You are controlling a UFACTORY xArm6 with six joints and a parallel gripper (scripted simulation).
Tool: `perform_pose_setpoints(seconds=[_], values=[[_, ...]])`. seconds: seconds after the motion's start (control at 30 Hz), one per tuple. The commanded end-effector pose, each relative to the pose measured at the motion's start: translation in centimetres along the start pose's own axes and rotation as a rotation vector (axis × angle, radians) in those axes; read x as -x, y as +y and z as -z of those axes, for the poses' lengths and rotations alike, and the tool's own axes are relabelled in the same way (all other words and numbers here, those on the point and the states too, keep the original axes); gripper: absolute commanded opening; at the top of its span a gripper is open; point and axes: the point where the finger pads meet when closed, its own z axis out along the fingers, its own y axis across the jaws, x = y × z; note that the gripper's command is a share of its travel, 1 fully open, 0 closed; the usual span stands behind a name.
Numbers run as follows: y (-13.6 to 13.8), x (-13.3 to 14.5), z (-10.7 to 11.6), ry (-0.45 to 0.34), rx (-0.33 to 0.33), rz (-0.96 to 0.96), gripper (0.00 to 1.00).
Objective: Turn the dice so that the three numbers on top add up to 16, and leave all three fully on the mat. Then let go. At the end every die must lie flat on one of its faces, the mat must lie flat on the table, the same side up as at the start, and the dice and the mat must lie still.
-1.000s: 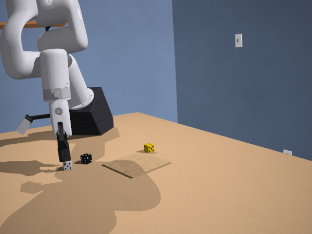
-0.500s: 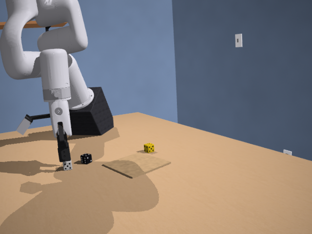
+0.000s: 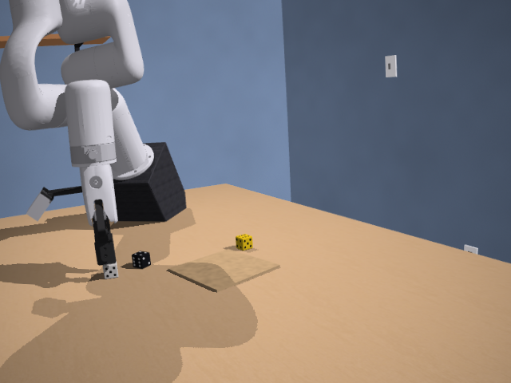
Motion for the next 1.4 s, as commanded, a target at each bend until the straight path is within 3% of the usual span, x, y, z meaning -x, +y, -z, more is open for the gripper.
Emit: perform_pose_setpoints(seconds=[0.0, 0.83, 1.37], values=[[-0.1, 0.0, 0.0, 0.0, -0.002, 0.0, 0.42], [-0.1, 0.0, -2.7, 0.0, -0.002, 0.0, 0.42], [-0.1, 0.0, -2.8, 0.0, -0.002, 0.0, 0.42]])
